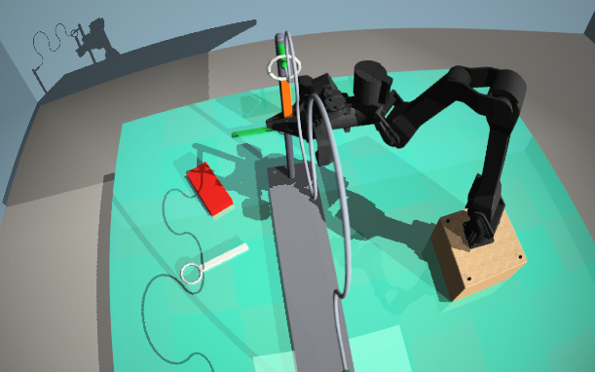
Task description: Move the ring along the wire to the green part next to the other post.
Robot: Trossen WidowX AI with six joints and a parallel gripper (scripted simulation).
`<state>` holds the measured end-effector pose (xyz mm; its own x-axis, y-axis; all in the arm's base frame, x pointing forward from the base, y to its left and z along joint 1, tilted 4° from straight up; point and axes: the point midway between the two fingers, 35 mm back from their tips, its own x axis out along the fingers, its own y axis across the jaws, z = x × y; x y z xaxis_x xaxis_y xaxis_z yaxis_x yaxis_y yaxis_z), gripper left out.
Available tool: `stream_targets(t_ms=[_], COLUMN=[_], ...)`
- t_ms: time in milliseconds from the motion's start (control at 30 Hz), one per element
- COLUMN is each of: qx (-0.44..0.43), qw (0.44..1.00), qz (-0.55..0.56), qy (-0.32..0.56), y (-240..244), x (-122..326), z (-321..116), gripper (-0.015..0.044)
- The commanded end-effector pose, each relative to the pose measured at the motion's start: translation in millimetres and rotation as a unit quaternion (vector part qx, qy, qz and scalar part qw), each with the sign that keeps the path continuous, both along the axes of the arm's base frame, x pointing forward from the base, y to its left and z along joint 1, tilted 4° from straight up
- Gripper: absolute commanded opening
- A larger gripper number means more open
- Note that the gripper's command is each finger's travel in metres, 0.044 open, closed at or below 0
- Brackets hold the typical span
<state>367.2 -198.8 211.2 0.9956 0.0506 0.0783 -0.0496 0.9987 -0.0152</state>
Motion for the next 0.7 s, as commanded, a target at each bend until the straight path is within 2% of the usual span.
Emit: stream_targets(t_ms=[0, 667], qx=[-0.006, 0.035], qw=[1.0, 0.999], qz=[-0.001, 0.005], qy=[-0.004, -0.002], y=[5.6, 35.2], x=[-1.3, -1.9], z=[4.1, 3.7], gripper=[-0.015, -0.015])
